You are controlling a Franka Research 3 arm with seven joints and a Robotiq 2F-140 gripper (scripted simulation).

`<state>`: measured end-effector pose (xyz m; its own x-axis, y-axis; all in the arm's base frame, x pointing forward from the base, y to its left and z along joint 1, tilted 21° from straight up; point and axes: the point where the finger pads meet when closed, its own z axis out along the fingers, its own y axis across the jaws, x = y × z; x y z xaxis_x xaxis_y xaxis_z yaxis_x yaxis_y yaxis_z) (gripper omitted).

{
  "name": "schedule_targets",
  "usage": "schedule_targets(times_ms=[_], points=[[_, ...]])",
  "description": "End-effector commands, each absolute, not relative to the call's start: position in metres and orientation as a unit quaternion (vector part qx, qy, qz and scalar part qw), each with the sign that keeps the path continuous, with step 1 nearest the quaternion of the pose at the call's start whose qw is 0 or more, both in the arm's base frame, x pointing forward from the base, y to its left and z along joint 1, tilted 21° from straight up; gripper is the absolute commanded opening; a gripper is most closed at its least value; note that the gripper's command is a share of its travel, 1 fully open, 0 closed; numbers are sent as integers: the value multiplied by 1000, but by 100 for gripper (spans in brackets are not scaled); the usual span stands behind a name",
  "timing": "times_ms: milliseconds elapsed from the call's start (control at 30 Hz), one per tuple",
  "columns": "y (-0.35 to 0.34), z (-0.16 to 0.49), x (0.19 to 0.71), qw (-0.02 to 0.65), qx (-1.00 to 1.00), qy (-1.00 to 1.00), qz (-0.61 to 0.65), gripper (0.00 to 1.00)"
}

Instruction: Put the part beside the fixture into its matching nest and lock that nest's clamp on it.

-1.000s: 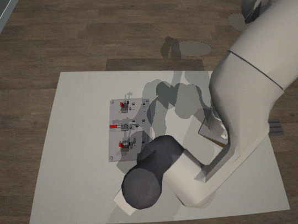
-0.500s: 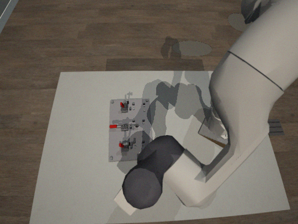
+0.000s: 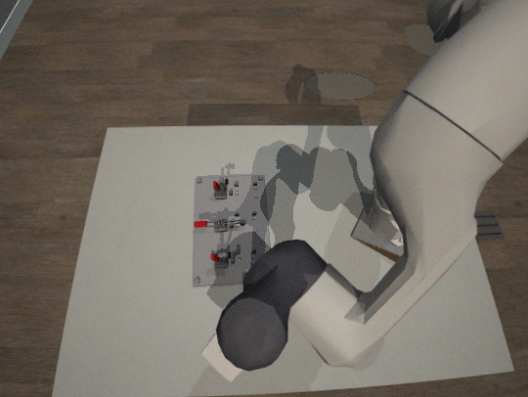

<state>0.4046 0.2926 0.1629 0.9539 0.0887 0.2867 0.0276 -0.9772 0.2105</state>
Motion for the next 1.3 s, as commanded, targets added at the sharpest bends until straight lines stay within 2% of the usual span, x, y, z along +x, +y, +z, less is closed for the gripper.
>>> schedule_targets(times_ms=[0, 667, 1267], points=[[294, 163, 405, 100, 983, 23, 150, 0], [285, 164, 405, 99, 983, 19, 150, 0], [231, 172, 408, 99, 983, 19, 150, 0]])
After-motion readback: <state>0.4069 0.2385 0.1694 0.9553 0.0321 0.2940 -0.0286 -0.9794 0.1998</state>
